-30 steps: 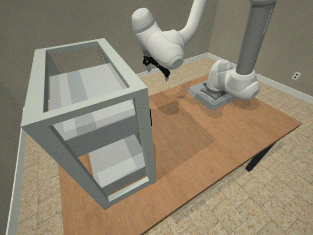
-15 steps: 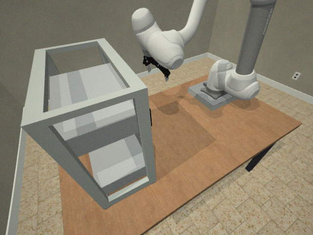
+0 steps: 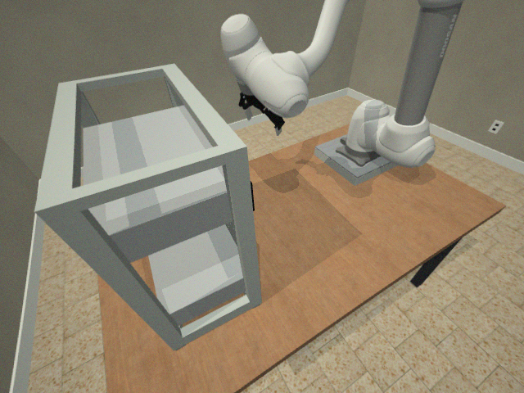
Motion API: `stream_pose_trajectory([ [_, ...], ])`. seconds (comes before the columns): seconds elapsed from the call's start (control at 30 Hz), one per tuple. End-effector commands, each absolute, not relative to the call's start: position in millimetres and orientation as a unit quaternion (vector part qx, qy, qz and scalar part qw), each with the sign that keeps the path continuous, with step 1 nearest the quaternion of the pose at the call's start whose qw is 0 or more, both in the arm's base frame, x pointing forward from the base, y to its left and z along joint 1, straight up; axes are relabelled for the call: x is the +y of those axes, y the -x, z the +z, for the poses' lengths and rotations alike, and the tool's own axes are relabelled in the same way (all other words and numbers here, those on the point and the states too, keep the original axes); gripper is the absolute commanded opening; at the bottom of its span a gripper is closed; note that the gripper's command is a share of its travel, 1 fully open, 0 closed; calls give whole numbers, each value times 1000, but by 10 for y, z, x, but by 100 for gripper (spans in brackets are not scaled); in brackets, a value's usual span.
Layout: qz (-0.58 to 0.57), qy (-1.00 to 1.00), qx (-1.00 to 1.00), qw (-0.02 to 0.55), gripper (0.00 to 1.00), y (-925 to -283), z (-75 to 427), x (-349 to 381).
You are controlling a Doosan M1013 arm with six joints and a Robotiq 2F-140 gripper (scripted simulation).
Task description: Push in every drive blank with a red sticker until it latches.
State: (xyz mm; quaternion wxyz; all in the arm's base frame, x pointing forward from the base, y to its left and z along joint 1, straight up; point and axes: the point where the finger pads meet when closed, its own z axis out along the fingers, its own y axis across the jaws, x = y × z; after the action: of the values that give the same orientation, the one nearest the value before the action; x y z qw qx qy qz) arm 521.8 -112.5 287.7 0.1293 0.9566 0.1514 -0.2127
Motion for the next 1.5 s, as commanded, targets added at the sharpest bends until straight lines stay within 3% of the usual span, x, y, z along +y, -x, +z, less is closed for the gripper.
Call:
stream_pose_trajectory([
  [0.0, -208, -956, 148, 140, 100, -5206, 2884, -1168],
  [0.6, -181, -944, 120, 249, 100, -5159, 3007, -1670],
  [1.47, 20, -831, 106, 545, 100, -5479, 3975, -2657],
])
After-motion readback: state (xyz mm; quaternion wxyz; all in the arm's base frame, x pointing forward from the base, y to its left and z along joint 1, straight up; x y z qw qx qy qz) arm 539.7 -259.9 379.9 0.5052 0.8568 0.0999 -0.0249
